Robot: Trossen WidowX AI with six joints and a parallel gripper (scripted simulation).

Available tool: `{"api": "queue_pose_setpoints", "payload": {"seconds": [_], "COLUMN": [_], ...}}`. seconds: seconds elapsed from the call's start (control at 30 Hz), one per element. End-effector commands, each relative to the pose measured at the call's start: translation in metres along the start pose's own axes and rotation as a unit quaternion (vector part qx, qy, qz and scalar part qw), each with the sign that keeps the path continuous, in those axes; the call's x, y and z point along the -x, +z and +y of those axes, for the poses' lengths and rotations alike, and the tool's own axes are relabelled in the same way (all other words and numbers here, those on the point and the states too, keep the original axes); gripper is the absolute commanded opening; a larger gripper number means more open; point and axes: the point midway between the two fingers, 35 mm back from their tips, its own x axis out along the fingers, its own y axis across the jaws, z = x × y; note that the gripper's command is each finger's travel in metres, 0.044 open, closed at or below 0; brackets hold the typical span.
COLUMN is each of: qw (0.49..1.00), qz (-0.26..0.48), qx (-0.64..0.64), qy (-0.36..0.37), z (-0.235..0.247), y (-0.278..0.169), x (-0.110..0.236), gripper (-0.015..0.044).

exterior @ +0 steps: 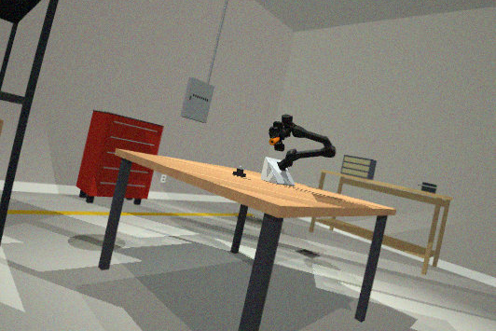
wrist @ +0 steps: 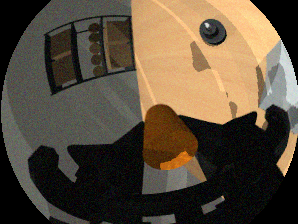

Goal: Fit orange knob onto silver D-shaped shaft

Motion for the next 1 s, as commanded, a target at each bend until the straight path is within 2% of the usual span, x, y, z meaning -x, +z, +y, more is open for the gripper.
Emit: {"api": "queue_pose_setpoints", "payload": {"seconds": [0.0, 0.97], "qw": [1.0, 1.0], "qz": [-0.001, 0.001], "qx": [0.003, 0.006], "qy": [0.0, -0.01], "z": [0.0011, -0.0042], "y": [0.0001, -0.0014], "x": [0.0, -0.0043], "gripper": [0.0, 0.0]}}
